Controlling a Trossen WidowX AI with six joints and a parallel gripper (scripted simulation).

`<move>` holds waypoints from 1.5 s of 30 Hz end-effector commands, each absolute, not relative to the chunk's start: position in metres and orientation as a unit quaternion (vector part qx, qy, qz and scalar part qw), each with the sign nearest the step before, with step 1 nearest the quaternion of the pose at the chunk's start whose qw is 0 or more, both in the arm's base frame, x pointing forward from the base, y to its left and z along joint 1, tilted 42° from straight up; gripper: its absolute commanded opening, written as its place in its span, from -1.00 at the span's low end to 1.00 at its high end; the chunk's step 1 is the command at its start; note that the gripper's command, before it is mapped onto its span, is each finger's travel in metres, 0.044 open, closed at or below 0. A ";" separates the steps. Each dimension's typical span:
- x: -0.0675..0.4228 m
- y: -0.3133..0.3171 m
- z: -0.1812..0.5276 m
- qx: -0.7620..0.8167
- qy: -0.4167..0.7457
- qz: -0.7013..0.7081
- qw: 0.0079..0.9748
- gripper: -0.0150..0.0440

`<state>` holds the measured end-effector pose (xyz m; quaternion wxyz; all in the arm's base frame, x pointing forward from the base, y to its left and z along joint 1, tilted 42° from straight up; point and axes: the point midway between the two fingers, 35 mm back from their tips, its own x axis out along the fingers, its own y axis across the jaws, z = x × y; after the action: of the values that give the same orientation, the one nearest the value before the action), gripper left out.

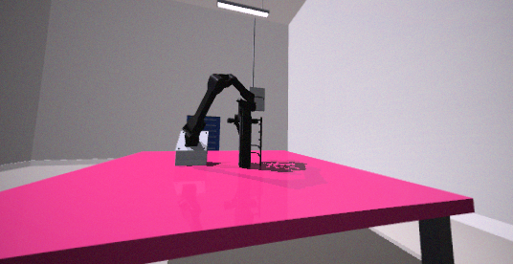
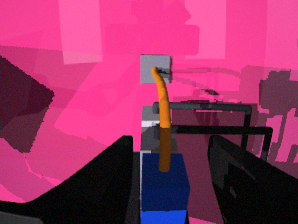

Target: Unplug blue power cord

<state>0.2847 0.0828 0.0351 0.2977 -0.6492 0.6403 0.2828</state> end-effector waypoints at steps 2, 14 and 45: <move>0.284 0.078 0.039 -0.648 0.642 0.281 0.297 0.05; 0.283 0.064 0.052 -0.648 0.643 0.281 0.297 0.05; 0.282 0.047 0.055 -0.647 0.643 0.281 0.298 -0.24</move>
<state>0.2824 0.0471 0.0545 0.2987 -0.6472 0.6427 0.2808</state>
